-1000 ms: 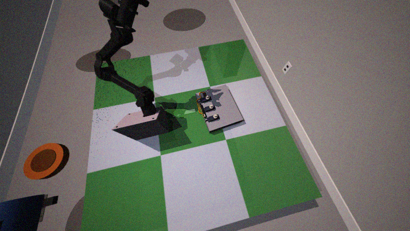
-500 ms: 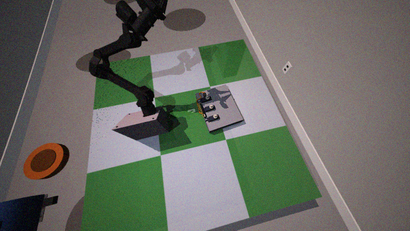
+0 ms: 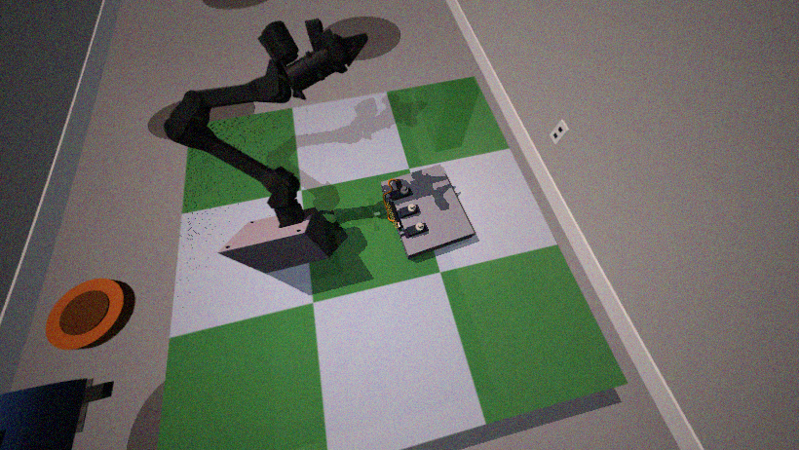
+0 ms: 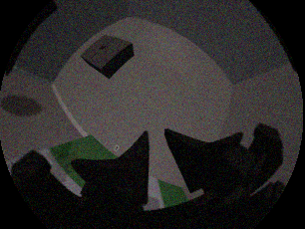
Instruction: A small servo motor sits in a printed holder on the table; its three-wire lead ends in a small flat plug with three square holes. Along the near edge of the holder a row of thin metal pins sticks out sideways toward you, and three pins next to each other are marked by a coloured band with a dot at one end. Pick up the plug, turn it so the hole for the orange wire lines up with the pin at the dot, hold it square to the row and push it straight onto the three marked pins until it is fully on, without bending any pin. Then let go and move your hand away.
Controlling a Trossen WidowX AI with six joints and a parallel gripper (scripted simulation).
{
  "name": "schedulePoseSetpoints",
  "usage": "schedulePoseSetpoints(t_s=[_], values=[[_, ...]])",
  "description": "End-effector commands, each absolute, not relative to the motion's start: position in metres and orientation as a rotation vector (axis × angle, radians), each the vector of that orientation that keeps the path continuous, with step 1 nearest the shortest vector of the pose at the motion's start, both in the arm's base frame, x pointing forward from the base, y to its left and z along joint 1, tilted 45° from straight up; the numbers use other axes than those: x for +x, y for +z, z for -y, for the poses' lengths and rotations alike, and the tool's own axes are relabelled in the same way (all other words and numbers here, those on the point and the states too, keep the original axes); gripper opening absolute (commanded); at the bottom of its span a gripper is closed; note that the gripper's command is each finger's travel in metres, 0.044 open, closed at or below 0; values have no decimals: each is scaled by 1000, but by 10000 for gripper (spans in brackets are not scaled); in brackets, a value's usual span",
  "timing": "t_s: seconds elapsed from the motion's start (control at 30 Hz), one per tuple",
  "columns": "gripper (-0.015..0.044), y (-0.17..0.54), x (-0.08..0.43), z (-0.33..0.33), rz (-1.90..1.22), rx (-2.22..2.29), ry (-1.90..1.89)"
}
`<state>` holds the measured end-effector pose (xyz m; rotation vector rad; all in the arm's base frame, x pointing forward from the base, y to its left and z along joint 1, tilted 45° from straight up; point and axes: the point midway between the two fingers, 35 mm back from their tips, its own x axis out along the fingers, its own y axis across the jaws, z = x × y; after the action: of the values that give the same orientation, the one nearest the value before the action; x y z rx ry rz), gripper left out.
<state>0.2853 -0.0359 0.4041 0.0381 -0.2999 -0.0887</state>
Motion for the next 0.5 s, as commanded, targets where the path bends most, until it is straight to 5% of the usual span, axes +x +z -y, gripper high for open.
schedulePoseSetpoints(t_s=[0.0, 0.47], values=[[115, 373, 300, 24, 200, 28, -59], [115, 307, 333, -8, -62, 129, 53]])
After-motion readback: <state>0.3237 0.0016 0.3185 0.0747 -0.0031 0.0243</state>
